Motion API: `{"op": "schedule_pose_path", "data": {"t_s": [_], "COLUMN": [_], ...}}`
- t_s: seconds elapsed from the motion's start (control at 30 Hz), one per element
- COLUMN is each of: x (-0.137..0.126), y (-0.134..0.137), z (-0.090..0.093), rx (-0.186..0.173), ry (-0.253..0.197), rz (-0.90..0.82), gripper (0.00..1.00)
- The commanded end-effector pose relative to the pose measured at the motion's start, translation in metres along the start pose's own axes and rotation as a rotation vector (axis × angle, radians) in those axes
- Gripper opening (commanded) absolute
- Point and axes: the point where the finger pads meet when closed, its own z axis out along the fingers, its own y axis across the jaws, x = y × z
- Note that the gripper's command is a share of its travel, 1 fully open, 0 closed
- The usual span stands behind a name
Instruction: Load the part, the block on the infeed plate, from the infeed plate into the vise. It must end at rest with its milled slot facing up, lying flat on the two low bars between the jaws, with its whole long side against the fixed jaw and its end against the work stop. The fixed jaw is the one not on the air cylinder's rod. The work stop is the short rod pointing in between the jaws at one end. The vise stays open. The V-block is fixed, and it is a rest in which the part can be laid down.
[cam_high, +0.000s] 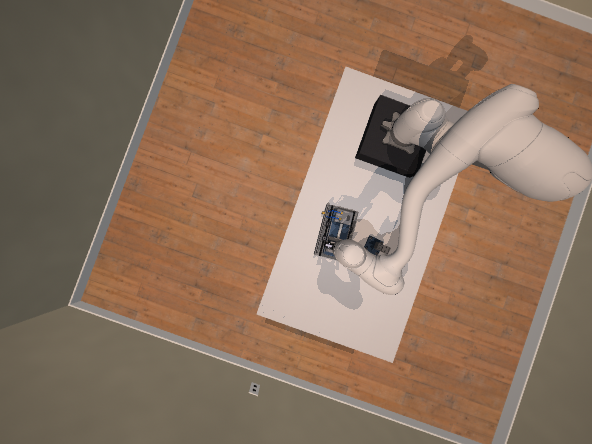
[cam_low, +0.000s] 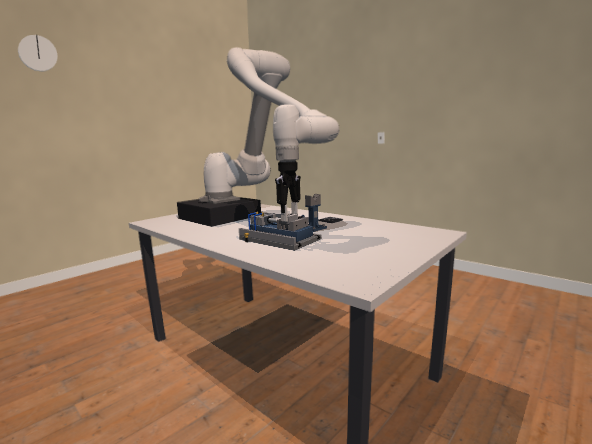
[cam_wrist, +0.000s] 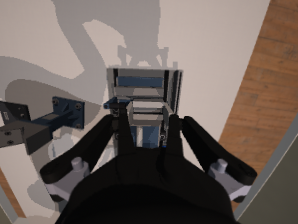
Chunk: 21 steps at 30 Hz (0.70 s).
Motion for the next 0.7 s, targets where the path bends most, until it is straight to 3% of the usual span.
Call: {"op": "schedule_pose_path", "data": {"t_s": [0.0, 0.67], "x": [0.0, 0.0], "y": [0.0, 0.0], "z": [0.0004, 0.0029], "rx": [0.0, 0.0], "ry": [0.0, 0.0], "rz": [0.0, 0.0], "gripper": [0.0, 0.0]}}
